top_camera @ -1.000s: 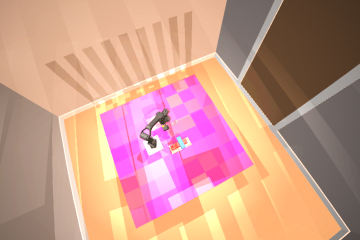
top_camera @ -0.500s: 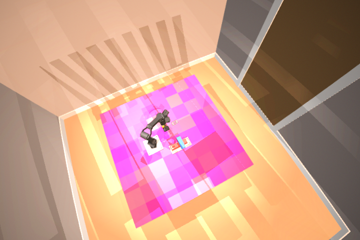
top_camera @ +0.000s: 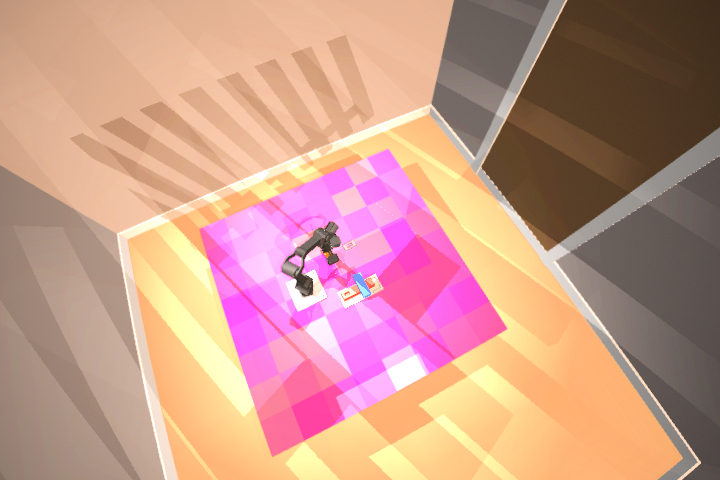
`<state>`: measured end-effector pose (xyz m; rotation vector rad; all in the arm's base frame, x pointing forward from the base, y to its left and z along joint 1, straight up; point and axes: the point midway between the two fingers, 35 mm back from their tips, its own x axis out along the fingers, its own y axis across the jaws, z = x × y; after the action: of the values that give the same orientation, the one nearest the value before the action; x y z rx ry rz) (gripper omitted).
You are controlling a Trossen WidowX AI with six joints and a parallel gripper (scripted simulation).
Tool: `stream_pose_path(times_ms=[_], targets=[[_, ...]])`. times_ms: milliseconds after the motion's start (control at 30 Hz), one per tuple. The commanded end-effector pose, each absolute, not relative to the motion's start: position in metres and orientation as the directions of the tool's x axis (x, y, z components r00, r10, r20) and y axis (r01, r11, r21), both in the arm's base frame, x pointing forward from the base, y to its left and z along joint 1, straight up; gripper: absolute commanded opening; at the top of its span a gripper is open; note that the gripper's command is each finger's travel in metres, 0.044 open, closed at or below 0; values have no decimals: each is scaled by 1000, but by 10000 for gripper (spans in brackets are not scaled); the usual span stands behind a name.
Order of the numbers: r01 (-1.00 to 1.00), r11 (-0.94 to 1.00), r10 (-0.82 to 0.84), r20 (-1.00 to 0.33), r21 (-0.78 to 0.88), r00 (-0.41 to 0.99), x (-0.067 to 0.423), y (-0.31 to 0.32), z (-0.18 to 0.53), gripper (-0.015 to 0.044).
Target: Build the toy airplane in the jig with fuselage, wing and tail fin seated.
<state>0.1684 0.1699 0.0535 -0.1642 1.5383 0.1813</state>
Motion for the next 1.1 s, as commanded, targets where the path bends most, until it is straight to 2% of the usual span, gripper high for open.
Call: stream_pose_path(times_ms=[0, 467, 700, 1067], targets=[[-214, 977, 11, -1000, 8, 16, 167, 169, 48, 414], [-214, 977, 11, -1000, 8, 16, 167, 169, 48, 46], [-214, 977, 11, -1000, 8, 16, 167, 169, 48, 0], [-214, 977, 12, -1000, 8, 16, 171, 173, 77, 0]])
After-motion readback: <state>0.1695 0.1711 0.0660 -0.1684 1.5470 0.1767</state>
